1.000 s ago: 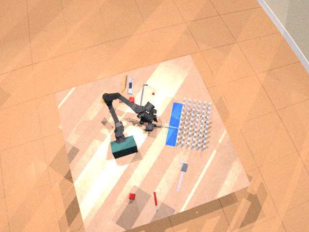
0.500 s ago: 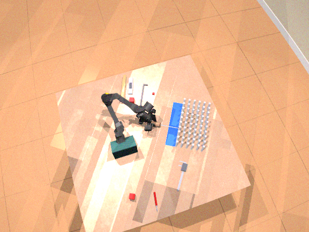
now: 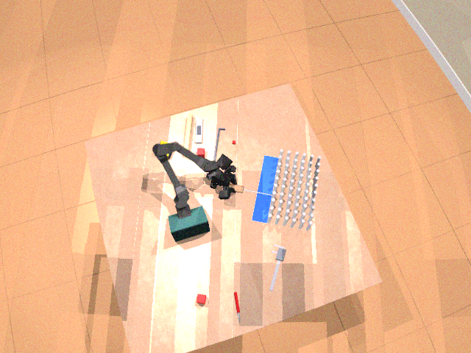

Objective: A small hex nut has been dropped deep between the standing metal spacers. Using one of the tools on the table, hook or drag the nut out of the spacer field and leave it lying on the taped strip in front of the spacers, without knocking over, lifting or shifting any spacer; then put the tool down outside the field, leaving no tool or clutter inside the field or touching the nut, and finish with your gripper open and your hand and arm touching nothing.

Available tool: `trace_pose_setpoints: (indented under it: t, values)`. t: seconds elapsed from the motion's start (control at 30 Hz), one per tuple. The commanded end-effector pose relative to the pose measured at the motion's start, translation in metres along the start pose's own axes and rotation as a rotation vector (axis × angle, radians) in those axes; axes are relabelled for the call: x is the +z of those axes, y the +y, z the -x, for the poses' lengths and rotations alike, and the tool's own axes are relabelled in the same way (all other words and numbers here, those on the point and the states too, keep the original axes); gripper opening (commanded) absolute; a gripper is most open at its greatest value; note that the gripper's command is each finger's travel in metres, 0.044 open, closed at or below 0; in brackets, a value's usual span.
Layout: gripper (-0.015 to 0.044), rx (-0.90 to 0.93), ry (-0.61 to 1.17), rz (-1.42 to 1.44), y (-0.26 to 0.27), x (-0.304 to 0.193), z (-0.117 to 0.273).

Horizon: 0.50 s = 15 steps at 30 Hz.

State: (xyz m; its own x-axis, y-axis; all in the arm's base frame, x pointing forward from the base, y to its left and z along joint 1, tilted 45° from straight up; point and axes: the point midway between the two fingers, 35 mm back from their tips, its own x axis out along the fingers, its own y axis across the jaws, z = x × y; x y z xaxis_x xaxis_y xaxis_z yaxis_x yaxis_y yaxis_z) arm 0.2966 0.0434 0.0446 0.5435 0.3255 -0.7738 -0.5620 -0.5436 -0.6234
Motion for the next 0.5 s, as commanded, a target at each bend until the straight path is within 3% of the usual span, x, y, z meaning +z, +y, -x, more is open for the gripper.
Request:
trace_pose_setpoints:
  t: [0.0,0.47]
  values:
    - [0.0000,0.000,0.001,-0.004,0.0001,0.0023,0.0025]
    - [0.0000,0.000,0.001,-0.004,0.0000,0.0081,0.0063]
